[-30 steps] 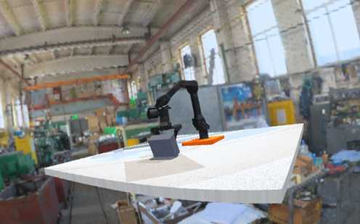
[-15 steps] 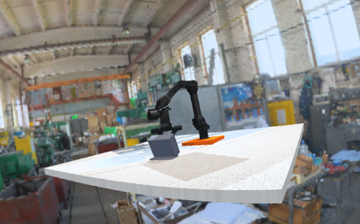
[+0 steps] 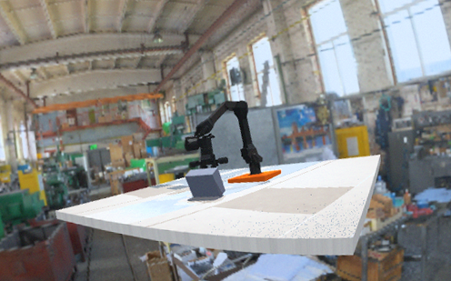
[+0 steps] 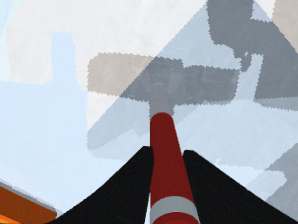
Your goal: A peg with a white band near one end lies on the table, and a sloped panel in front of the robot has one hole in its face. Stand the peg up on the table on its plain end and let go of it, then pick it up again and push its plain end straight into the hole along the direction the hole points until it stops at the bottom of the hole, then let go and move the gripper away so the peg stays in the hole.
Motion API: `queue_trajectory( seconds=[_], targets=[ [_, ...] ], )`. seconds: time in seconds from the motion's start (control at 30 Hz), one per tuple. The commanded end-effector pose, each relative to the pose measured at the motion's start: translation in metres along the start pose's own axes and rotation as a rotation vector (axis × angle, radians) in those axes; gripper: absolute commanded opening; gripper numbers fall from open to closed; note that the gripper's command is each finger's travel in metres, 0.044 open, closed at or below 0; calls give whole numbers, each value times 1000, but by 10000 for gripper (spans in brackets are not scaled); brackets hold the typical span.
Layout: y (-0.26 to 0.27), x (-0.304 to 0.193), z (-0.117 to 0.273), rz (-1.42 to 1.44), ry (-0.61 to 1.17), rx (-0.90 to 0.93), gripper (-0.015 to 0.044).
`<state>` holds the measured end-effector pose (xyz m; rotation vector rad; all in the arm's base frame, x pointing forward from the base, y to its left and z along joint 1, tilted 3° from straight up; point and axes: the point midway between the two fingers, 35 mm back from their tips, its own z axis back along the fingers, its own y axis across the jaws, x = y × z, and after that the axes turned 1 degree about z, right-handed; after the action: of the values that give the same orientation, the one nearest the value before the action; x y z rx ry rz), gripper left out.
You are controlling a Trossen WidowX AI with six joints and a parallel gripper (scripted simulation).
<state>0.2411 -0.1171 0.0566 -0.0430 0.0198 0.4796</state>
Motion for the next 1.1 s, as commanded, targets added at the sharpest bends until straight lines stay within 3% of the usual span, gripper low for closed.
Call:
queue_trajectory(
  seconds=[0.0,0.67,1.07],
  targets=[
    [-1,1,4,0,-1,-2,0],
    [1,0,78,3,2,-2,0],
    [2,4,76,13,-33,-23,0]
  ],
)
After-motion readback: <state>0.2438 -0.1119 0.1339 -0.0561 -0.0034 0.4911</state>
